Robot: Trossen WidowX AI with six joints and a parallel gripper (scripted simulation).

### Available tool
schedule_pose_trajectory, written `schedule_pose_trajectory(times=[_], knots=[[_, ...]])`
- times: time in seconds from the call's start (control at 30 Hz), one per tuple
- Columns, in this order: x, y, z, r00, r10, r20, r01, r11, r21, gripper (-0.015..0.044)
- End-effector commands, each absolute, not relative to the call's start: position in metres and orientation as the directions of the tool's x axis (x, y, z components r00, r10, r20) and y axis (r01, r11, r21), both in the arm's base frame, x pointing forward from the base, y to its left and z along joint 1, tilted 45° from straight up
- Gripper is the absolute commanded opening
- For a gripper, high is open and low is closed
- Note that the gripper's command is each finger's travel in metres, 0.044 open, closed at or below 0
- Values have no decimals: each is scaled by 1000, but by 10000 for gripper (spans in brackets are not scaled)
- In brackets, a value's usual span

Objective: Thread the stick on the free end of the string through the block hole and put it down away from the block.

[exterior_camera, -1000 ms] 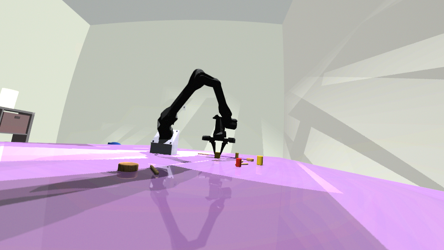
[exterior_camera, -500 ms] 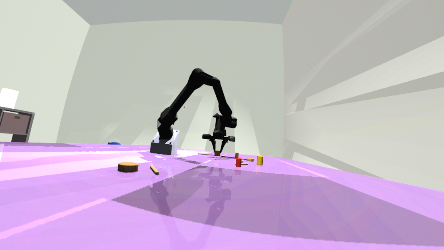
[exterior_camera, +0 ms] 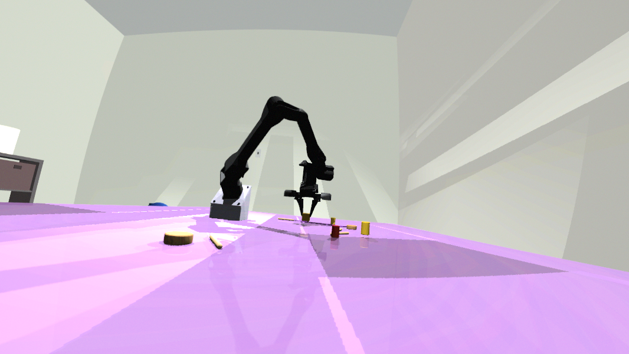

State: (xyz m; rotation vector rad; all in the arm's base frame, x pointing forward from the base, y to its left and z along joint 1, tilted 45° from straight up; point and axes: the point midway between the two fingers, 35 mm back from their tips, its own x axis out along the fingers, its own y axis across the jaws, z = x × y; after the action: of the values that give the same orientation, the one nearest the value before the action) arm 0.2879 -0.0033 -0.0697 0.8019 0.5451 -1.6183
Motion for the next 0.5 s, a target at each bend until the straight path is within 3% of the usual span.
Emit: schedule_pose_trajectory(times=[0.0, 0.47], knots=[[285, -9, -69, -78, -600, -796, 975, -213, 66, 0], [282, -24, -63, -20, -378, -926, 976, -208, 64, 0]])
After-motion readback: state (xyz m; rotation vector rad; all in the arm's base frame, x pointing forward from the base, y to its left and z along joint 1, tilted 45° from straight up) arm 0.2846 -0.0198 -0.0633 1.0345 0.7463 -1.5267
